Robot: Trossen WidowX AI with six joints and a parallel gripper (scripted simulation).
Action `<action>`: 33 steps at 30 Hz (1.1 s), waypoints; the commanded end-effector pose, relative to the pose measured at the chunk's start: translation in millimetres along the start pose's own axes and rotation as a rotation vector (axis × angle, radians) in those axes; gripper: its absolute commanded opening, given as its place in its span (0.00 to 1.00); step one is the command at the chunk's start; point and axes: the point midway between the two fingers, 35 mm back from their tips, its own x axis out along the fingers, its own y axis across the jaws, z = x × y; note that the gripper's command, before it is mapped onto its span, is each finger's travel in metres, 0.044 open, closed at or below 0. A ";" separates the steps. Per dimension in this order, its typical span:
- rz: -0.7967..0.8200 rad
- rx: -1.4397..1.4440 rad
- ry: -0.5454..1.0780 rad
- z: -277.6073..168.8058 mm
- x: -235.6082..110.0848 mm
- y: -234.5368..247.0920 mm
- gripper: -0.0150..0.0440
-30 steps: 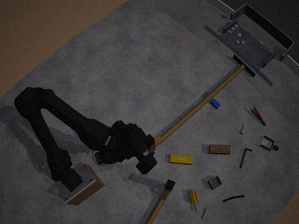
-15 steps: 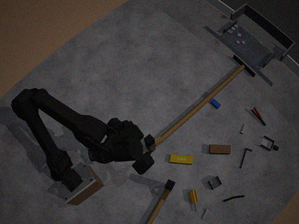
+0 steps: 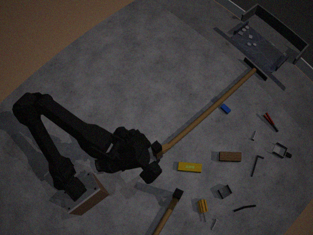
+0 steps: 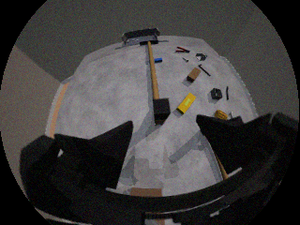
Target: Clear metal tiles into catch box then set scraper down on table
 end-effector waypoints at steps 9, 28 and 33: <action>0.002 0.005 0.001 -5.6 15.0 -0.3 1.00; -0.003 0.004 0.005 -4.7 46.3 -2.9 1.00; -0.003 0.004 0.004 -4.7 54.5 -2.6 1.00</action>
